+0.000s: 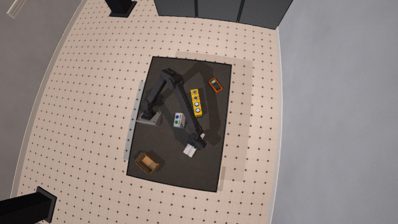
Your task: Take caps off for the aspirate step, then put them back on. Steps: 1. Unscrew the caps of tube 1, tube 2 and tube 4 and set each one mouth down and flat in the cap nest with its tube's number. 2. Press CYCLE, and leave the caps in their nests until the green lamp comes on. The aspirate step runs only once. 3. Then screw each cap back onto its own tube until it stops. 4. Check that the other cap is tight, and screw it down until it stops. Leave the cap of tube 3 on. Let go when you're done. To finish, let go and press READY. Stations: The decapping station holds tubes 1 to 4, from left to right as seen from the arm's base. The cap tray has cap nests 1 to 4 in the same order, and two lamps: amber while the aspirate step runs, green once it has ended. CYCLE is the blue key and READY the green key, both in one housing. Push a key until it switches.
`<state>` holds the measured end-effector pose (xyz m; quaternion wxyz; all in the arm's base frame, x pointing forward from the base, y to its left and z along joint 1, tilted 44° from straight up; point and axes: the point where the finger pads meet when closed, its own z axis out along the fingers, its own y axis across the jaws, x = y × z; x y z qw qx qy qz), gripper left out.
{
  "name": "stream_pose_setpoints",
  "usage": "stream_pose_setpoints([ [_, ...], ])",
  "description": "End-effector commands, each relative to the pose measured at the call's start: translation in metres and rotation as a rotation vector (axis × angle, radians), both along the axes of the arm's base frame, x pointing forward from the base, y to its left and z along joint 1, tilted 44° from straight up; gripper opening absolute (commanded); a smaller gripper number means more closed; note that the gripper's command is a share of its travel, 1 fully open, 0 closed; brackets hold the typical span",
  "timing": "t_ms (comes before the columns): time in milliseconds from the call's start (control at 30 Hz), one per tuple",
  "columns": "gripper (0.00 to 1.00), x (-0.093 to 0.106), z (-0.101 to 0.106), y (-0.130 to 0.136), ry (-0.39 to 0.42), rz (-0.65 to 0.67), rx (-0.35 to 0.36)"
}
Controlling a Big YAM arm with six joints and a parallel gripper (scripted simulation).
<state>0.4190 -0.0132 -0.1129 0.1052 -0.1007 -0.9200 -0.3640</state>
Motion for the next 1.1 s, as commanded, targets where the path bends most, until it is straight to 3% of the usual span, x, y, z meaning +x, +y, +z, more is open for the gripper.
stream_pose_setpoints([
  [0,0.00,-0.001,-0.016,0.016,0.015,0.001,-0.004],
  [267,0.00,0.008,-0.014,0.014,-0.002,0.001,-0.010],
  [533,0.00,-0.002,-0.017,0.017,0.015,0.002,-0.005],
  [667,0.00,0.005,-0.015,0.015,0.002,0.002,-0.009],
  [1067,0.00,-0.002,-0.017,0.017,0.012,0.002,-0.006],
])
